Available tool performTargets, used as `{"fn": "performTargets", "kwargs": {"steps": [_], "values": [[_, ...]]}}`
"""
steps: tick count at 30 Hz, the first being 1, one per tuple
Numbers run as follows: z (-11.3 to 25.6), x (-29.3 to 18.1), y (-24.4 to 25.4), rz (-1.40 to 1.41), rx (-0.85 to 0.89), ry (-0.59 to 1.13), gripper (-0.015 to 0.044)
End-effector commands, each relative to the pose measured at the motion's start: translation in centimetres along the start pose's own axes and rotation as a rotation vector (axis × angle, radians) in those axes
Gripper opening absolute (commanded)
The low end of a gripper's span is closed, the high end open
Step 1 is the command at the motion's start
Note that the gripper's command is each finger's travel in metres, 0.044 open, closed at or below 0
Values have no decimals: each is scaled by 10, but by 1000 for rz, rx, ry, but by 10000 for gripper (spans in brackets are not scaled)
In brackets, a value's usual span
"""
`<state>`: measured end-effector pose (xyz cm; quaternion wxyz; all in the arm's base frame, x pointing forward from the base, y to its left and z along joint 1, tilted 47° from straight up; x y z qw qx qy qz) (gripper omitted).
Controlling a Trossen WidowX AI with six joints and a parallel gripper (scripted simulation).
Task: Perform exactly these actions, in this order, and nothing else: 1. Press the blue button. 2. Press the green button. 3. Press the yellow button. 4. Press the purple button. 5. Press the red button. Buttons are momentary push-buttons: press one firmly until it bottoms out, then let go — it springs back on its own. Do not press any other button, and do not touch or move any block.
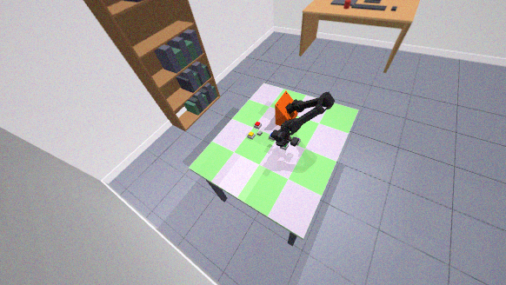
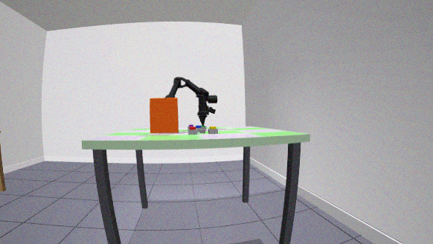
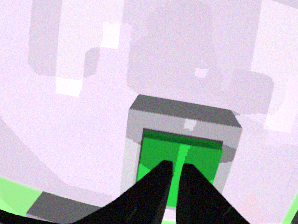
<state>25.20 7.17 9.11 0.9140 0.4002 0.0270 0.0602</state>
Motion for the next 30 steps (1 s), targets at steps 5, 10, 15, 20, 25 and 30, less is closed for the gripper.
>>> {"fn": "performTargets", "kwargs": {"steps": [5,10,15,20,25,30], "values": [[-2,-2,-1,-10,3,6,20],[-2,-2,-1,-10,3,6,20],[21,-1,-1,-7,0,4,20],[31,-2,-1,-10,2,6,20],[83,0,-2,-10,-3,6,20],[93,-1,-1,-10,-1,6,20]]}}
Point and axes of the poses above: the point midway between the two fingers, 35 mm back from their tips, its own z axis back along the fingers, its own y axis across the jaws, x = y × z, the point moved 10 cm from there along z, back along the fingers, and after that the axes turned 2 degrees about -z, right-handed, at the moved point
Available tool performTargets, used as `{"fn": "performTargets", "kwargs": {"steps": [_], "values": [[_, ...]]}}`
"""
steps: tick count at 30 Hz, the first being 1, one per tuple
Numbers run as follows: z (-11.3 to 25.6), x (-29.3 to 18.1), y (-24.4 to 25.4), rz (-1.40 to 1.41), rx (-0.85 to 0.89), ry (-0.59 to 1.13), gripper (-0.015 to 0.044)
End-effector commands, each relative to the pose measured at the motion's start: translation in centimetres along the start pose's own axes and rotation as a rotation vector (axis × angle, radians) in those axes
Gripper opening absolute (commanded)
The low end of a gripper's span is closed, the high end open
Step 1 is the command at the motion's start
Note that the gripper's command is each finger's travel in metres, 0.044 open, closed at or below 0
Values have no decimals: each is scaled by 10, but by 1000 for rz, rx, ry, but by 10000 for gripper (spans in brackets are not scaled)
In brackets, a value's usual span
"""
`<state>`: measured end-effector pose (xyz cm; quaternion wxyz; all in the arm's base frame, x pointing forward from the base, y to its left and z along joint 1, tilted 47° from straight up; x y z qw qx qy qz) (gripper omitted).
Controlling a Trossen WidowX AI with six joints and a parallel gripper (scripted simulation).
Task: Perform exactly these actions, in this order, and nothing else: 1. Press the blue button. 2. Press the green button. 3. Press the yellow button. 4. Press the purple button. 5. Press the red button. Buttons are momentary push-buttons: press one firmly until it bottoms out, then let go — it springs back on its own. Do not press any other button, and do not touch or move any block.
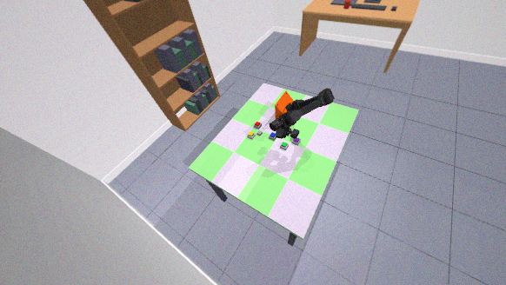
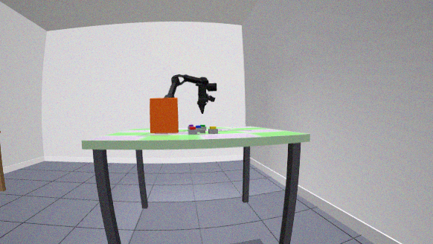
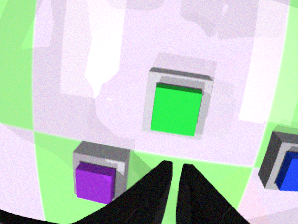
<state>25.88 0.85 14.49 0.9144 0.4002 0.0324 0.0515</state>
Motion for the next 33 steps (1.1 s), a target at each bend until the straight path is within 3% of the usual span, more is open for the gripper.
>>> {"fn": "performTargets", "kwargs": {"steps": [1,4,13,22,31,33], "values": [[10,0,2,10,-2,4,20],[13,11,-13,11,-10,0,20],[26,53,-128,15,-40,-8,20],[16,45,-259,16,-21,-2,20],[14,43,-269,15,-17,-1,20],[0,44,-269,15,-17,-2,20]]}}
Point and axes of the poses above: the point midway between the two fingers, 35 mm back from their tips, its own z axis back along the fingers, its own y axis across the jaws, x = y × z, the point moved 10 cm from there along z, back along the fingers, and after that the axes turned 2 degrees about -z, right-handed, at the moved point
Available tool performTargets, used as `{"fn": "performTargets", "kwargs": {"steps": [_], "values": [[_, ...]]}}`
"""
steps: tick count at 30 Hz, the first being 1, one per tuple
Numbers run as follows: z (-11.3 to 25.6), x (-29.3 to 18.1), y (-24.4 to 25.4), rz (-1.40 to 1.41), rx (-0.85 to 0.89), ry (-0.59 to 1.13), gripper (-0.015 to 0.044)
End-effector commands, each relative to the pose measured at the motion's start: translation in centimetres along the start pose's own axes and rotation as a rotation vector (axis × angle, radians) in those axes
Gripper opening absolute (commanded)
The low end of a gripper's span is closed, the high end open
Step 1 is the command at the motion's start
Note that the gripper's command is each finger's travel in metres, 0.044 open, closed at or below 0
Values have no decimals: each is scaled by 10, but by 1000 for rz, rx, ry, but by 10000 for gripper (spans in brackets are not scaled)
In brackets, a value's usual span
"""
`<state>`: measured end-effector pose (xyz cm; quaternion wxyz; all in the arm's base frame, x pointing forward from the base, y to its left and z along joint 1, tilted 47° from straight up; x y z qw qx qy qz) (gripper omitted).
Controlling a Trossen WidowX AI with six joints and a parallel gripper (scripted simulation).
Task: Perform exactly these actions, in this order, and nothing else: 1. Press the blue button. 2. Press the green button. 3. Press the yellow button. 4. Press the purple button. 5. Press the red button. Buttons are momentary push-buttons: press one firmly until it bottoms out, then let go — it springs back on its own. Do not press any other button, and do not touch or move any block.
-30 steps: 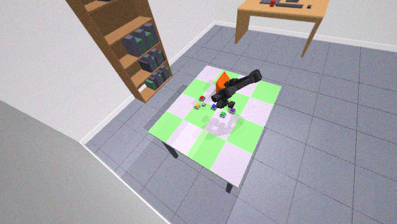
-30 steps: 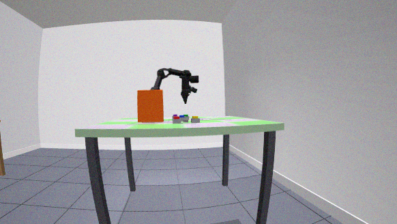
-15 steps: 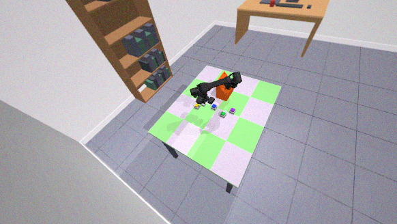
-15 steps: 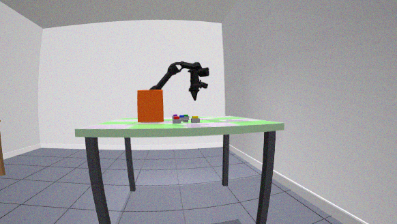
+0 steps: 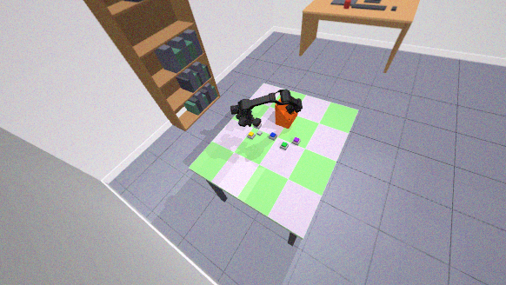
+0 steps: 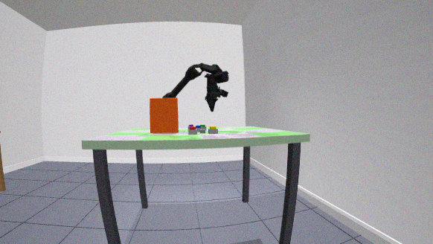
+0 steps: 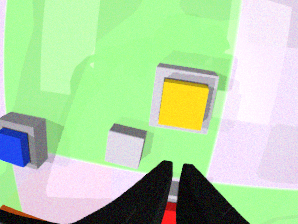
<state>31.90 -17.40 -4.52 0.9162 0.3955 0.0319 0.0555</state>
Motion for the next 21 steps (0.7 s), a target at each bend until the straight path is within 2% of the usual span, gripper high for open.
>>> {"fn": "performTargets", "kwargs": {"steps": [1,4,21], "values": [[-27,3,-2,8,-6,-5,20],[-58,2,-2,9,-3,-5,20],[-77,2,-2,9,-3,-5,20]]}}
Point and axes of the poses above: the point midway between the two fingers, 35 mm back from their tips, its own z axis back along the fingers, its own y axis across the jaws, x = y × z, the point moved 10 cm from there along z, back along the fingers, and after that the axes turned 2 degrees about -z, right-handed, at the moved point
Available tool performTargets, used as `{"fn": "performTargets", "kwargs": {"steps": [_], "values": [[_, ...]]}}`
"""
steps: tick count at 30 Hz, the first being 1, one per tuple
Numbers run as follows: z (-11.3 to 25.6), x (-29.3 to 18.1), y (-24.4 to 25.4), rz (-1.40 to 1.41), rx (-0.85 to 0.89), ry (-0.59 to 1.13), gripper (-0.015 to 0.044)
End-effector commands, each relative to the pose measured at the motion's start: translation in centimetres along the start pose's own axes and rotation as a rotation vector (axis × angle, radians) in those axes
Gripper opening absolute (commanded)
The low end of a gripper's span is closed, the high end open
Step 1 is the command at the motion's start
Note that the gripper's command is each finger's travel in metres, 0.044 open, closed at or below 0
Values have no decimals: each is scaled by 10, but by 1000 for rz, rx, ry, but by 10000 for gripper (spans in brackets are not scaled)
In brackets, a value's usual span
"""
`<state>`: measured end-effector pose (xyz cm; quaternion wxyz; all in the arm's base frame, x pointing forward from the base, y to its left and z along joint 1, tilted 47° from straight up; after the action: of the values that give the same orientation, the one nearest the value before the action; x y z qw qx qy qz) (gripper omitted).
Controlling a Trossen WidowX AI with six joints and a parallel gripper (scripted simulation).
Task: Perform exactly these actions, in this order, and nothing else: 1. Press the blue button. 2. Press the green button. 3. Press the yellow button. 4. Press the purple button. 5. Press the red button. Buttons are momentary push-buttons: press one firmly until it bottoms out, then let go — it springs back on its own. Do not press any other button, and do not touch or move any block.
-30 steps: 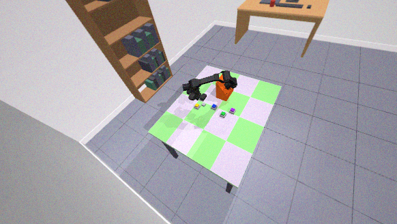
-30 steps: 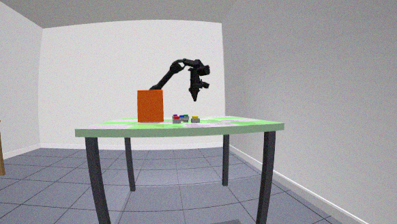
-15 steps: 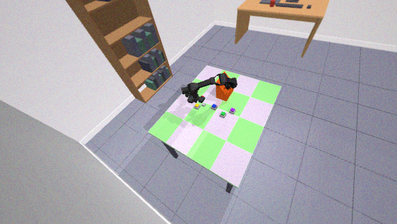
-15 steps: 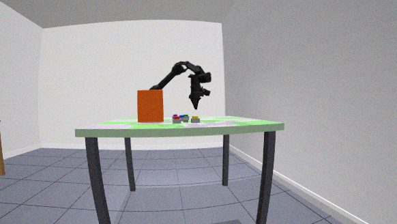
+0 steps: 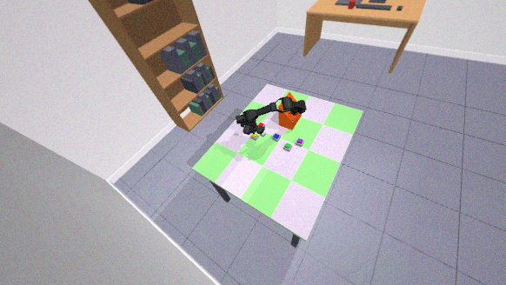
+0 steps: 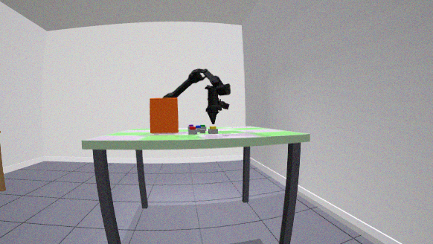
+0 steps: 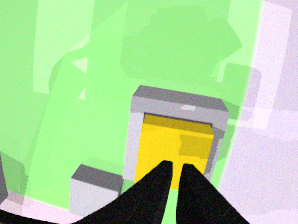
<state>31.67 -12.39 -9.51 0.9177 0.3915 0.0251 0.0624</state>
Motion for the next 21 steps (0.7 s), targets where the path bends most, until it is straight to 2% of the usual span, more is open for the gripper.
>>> {"fn": "performTargets", "kwargs": {"steps": [1,21], "values": [[-8,-2,0,-9,7,2,20],[-22,-3,1,-9,8,2,20]]}}
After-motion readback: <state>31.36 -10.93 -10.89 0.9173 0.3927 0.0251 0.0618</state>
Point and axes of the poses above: the point midway between the two fingers, 35 mm back from their tips, its own z axis back along the fingers, its own y axis across the jaws, x = y × z, the point moved 10 cm from there along z, back along the fingers, and after that the axes turned 2 degrees about -z, right-handed, at the moved point
